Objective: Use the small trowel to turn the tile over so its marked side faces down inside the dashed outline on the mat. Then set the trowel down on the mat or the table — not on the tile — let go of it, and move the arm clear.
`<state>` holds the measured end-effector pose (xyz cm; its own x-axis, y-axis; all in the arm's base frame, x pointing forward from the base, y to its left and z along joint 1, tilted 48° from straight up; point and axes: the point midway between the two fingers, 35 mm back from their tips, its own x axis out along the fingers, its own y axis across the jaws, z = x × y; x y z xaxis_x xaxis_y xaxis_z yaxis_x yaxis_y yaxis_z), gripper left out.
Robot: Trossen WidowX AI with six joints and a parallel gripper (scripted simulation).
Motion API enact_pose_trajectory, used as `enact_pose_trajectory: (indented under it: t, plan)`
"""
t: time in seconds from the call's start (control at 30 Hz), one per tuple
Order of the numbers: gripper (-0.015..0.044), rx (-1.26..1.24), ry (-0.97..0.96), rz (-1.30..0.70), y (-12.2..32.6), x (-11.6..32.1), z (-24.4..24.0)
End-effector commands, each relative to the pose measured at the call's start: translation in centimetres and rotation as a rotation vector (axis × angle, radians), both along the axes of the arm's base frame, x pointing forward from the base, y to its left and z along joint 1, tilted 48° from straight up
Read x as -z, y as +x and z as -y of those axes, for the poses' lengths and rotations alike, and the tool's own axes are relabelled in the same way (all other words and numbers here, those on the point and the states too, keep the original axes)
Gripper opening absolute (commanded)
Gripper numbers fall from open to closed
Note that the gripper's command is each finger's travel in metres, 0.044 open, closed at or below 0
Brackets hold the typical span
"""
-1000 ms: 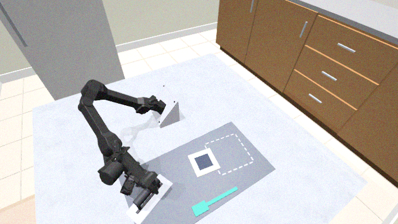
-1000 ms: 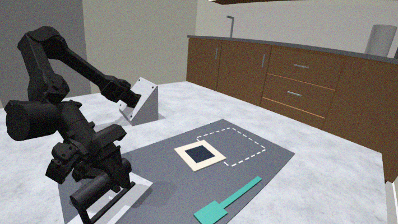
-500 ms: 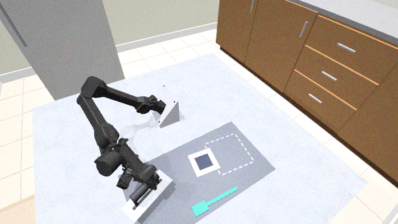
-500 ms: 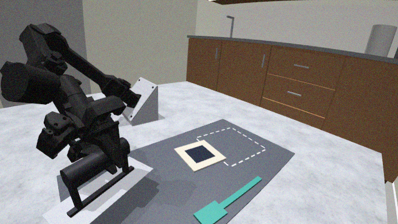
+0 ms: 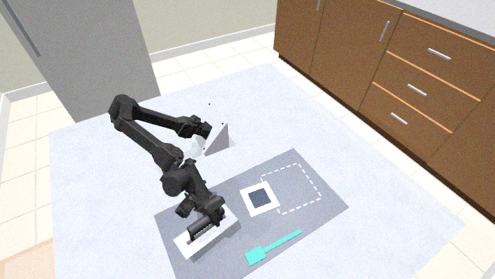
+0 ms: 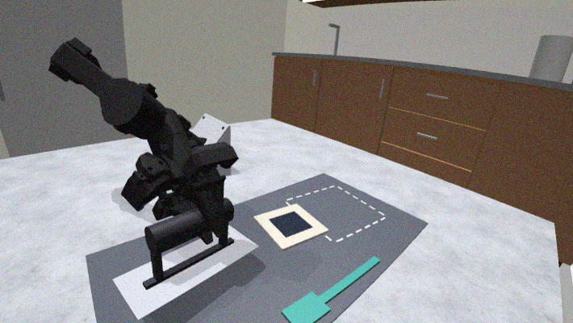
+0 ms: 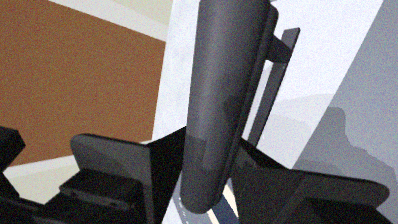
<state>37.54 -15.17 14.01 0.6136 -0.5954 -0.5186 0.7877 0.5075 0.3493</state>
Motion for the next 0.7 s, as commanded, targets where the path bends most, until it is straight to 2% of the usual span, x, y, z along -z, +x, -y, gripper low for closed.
enact_pose_trajectory:
  t: [0.0,0.5,0.67]
  plan:
    - [0.0000,0.029,-0.016,0.035,-0.2,1.2,-1.1]
    - [0.0000,0.171,-0.077,0.241,-3.4,4.5,-4.8]
    - [0.0000,0.177,-0.079,0.251,-3.7,4.7,-4.8]
